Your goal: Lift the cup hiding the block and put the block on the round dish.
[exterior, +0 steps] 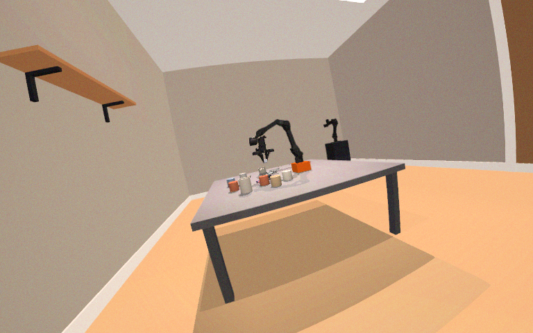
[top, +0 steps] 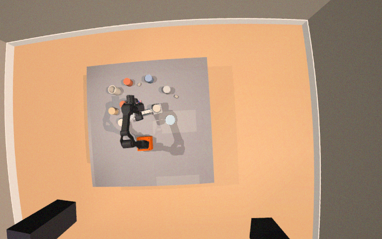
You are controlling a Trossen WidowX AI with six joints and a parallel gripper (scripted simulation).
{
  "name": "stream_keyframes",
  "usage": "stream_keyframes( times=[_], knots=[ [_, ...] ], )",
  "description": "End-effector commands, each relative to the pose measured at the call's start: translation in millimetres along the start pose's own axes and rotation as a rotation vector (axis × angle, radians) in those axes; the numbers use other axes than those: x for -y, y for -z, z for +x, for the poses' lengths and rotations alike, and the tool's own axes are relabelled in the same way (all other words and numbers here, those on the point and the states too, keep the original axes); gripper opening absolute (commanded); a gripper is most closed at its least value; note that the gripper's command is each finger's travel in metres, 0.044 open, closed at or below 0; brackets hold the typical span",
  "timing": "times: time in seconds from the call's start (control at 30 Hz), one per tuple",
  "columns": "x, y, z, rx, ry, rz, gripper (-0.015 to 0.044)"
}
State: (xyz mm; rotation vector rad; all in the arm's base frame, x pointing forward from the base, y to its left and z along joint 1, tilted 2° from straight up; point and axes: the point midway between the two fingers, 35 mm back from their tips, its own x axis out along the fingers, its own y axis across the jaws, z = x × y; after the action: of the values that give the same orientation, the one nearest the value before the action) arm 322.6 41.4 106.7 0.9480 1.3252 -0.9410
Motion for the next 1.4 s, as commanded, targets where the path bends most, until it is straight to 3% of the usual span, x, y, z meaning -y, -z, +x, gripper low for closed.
stream_keyframes(
  times=[0.0, 0.67, 1.37],
  knots=[
    [6, -22, 7, 0.007, 0.008, -0.006, 0.0000],
    [50, -119, 34, 0.016, 0.018, -0.023, 0.0000],
    [131, -200, 61, 0.020, 0.033, -0.041, 0.0000]
  ],
)
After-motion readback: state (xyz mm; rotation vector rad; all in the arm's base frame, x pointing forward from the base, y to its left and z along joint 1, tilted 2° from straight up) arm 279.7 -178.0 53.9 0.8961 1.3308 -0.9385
